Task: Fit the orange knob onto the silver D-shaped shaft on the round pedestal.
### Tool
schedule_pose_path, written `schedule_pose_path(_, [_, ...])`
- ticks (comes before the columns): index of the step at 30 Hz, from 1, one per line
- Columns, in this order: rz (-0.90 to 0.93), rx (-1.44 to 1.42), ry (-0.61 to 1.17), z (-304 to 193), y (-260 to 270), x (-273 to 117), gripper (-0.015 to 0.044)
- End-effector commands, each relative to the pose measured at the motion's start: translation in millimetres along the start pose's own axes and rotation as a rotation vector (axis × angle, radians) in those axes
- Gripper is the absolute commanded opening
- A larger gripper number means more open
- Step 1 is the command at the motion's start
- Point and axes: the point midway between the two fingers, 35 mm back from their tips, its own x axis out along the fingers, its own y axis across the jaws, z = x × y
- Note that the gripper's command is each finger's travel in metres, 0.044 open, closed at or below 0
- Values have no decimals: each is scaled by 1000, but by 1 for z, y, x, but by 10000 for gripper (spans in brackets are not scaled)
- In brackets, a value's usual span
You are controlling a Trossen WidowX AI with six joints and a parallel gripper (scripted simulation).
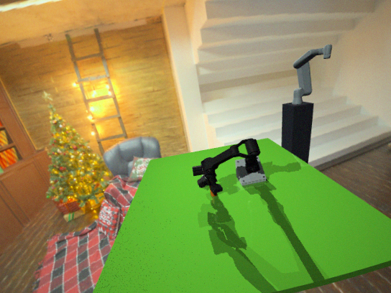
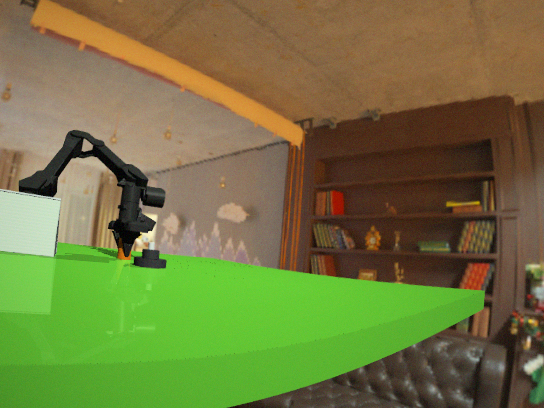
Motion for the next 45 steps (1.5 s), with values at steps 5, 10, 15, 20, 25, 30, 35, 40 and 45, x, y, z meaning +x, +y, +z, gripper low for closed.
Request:
schedule_pose_path(5, [-1, -1, 1, 0, 0, 0, 236])
schedule_pose_path(10, [-1, -1, 1, 0, 0, 0, 240])
schedule_pose_path(15, [-1, -1, 1, 0, 0, 0, 240])
schedule_pose_path(20, [-1, -1, 1, 0, 0, 0, 240])
schedule_pose_path(25, [-4, 1, -1, 3, -2, -40, 345])
schedule_pose_path(30, [1, 2, -3, 0, -1, -81, 440])
schedule_pose_path(35, [1, 2, -3, 0, -1, -80, 440])
schedule_pose_path(40, [1, 2, -4, 0, -1, -66, 440])
schedule_pose_path(45, [0, 2, -4, 1, -1, -59, 440])
